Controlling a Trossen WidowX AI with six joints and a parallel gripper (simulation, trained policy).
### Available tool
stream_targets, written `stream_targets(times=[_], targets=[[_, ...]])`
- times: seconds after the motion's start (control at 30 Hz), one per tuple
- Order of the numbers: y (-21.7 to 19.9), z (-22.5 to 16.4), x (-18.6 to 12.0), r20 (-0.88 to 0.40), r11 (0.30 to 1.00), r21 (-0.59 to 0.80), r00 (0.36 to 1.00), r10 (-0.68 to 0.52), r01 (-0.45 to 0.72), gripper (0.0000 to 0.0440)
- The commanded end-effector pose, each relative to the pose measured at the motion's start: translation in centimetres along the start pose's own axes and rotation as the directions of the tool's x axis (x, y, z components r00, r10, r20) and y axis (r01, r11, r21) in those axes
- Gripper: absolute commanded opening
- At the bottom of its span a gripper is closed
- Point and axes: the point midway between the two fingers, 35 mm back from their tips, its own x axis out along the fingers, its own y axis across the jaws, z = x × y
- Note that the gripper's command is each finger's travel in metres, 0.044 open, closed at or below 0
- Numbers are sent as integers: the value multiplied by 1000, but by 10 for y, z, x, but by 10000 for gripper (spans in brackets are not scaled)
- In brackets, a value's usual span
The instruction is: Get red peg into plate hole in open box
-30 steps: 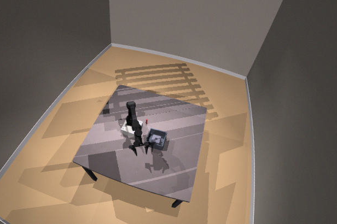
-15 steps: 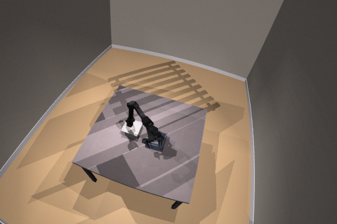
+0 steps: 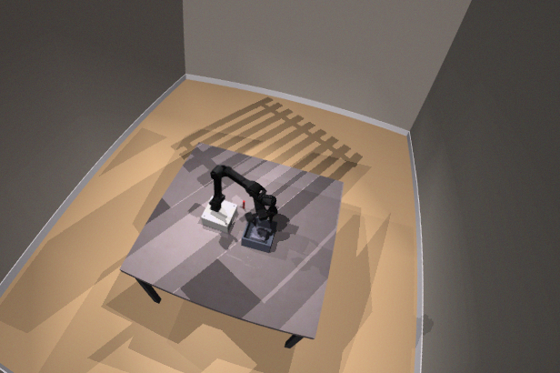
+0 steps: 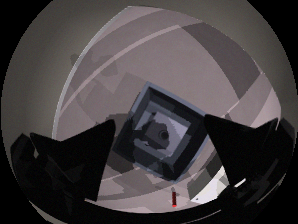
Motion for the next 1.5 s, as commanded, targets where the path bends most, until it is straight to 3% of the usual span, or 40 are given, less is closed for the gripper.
stream_targets(times=[0.0,0.47,0.87,1.47], targets=[[5,-28,-6,-58,999,-36,998,-22,20,440],[3,-149,-39,-284,973,-196,942,-178,125,440],[-21,-228,-56,-360,920,-301,863,-355,253,440],[-41,-296,-28,-336,865,-397,829,-448,306,440]])
